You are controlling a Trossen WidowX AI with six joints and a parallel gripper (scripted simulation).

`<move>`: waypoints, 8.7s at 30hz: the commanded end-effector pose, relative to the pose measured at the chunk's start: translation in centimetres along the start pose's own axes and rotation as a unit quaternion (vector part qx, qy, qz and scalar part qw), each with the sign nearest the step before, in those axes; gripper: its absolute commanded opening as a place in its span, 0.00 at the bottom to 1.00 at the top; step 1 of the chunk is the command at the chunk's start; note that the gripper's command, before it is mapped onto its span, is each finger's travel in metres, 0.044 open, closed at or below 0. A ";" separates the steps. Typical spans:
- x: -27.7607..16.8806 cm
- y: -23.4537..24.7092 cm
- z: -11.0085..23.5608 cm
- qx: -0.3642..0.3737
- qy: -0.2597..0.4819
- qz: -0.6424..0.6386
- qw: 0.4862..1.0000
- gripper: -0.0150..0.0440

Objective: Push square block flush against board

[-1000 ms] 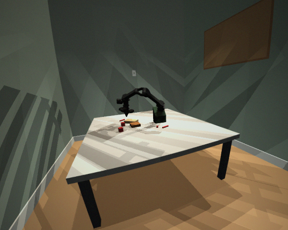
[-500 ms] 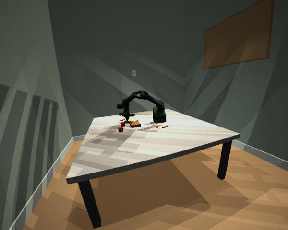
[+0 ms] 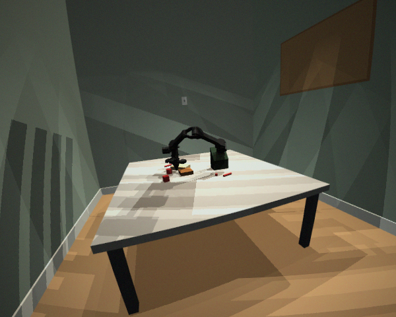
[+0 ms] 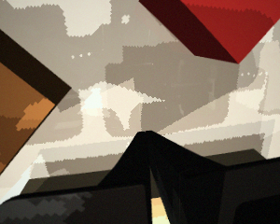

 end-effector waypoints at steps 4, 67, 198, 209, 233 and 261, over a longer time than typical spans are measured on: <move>-0.6 -0.1 0.0 -0.001 -0.002 0.000 1.000 0.25; -5.4 0.1 0.0 -0.001 -0.001 0.000 1.000 0.25; 12.0 12.8 0.0 0.001 -0.005 0.352 0.936 0.25; 11.4 12.2 0.0 0.000 -0.004 0.352 0.936 0.25; 10.0 10.9 0.0 0.000 -0.003 0.352 0.936 0.25; 8.3 9.4 0.0 0.000 -0.002 0.352 0.936 0.25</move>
Point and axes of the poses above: the point midway between the two fingers, 35 mm back from their tips, its own z axis back along the fingers, its own y axis across the jaws, x = y × z, the point moved 10 cm from there along z, back along the fingers, and after that the axes turned 1 degree about z, right-handed, at the moved point
